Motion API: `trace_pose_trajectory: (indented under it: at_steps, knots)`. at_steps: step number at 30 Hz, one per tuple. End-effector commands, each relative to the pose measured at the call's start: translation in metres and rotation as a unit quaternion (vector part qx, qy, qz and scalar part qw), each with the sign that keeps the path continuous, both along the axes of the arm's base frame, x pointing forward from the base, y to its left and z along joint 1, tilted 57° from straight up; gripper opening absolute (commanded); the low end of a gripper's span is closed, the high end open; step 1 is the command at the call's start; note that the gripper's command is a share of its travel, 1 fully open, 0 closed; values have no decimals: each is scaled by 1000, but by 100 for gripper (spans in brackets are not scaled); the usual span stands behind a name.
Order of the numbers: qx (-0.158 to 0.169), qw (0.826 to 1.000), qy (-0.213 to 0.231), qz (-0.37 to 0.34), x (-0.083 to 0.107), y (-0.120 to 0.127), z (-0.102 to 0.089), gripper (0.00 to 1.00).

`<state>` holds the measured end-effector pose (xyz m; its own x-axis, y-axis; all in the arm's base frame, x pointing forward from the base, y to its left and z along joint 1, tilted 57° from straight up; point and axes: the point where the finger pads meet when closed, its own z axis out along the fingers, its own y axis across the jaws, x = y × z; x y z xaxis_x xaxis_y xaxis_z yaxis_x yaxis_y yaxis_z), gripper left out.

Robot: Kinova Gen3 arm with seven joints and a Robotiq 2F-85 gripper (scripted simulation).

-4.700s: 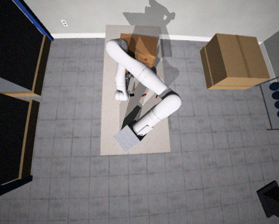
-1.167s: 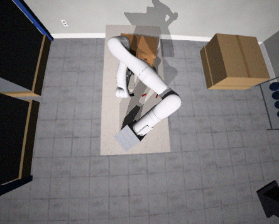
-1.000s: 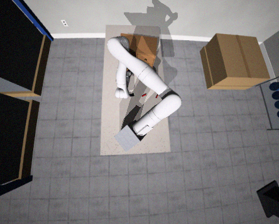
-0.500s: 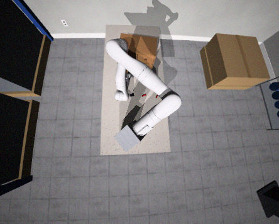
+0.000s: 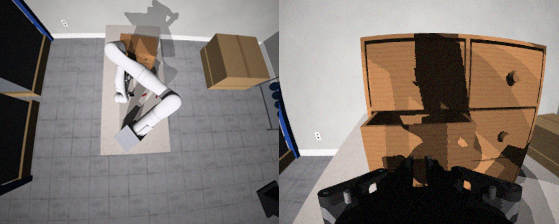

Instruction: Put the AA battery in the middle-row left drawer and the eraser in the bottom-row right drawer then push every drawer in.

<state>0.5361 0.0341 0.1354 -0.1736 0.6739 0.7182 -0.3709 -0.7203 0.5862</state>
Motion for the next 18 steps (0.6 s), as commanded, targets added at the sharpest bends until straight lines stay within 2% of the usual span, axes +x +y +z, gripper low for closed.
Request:
trace_pose_trajectory:
  at_steps: [1, 18]
  knots:
    - [-2, 1000, 3, 0, -3, 0, -4, 13]
    - [-2, 1000, 3, 0, -10, -1, -10, 13]
